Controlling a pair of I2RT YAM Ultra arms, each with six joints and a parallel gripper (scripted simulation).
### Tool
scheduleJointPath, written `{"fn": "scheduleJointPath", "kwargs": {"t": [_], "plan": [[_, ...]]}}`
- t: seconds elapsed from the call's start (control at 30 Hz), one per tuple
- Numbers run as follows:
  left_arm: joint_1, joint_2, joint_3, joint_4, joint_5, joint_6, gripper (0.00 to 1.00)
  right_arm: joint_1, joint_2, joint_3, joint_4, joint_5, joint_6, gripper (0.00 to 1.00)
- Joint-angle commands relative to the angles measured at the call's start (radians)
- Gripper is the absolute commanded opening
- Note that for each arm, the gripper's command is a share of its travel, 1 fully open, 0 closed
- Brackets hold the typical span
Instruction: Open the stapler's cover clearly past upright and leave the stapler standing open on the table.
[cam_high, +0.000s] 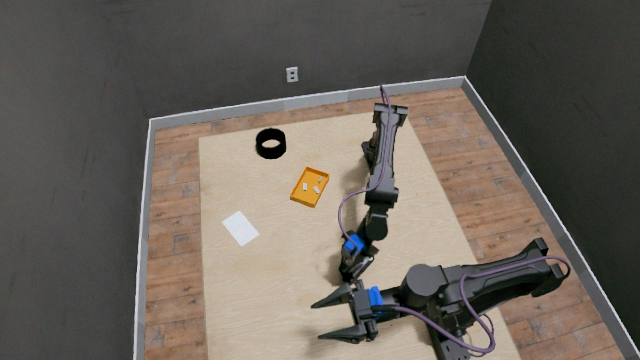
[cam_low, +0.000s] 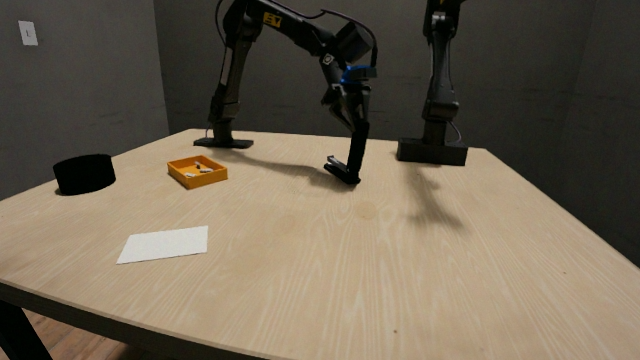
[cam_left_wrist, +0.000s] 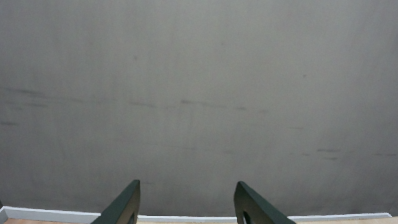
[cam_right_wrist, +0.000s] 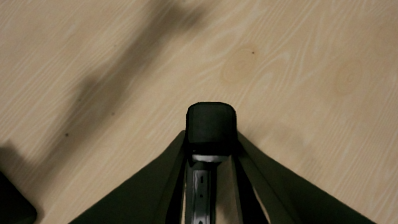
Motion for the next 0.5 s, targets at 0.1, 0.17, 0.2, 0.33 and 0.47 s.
{"fn": "scheduleJointPath", "kwargs": {"t": [0.1,0.17,0.2,0.33,0.47], "plan": [[0.005,0.001,-0.011,0.007,0.007,0.006,0.57,-0.033,0.061,0.169,-0.179,-0.068,0.016,0.21],[0.005,0.001,-0.011,0.007,0.007,0.006,0.57,-0.04,0.085,0.216,-0.223,-0.083,0.017,0.21],[0.005,0.001,-0.011,0.007,0.007,0.006,0.57,-0.042,0.092,0.229,-0.235,-0.086,0.017,0.21],[0.005,0.001,-0.011,0.007,0.007,0.006,0.57,-0.042,0.098,0.24,-0.245,-0.086,0.018,0.21],[0.005,0.001,-0.011,0.007,0.007,0.006,0.57,-0.038,0.095,0.248,-0.253,-0.086,0.018,0.21]]}}
